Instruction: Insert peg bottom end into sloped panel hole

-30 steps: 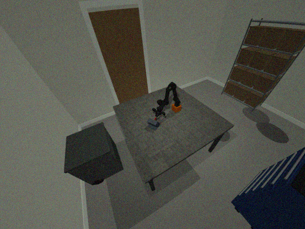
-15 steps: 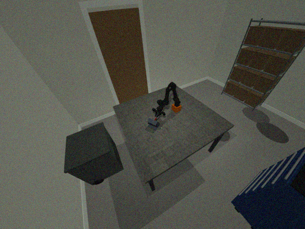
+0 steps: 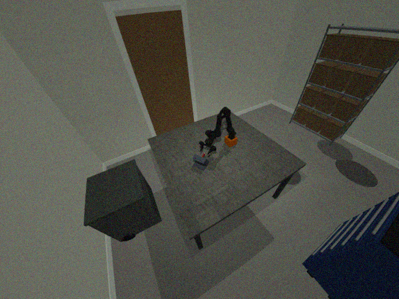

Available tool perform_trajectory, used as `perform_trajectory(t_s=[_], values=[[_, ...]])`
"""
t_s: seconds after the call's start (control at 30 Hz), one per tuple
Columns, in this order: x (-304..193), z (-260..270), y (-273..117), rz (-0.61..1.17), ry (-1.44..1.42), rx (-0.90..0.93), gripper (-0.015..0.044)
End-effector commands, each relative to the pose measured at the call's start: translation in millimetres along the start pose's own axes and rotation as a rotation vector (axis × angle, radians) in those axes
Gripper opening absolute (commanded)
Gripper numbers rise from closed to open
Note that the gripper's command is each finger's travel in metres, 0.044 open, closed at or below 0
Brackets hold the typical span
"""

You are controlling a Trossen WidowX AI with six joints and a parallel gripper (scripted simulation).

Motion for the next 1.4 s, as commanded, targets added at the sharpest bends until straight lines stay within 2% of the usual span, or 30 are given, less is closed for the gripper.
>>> perform_trajectory(t_s=[0.0,1.37], values=[[2.9,-0.6,-4.9,-0.007,-0.007,0.000,0.0440],[7.1,-4.6,-43.5,0.000,0.001,-0.002,0.0440]])
Point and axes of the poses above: the point midway between the two fingers, 35 mm back from their tips, its own y axis out along the fingers, its own z axis across the jaws, x = y × z, the point moved 10 cm from there along -y, back along the fingers, and after that the axes turned 6 degrees about -y, right-handed, at the moved point
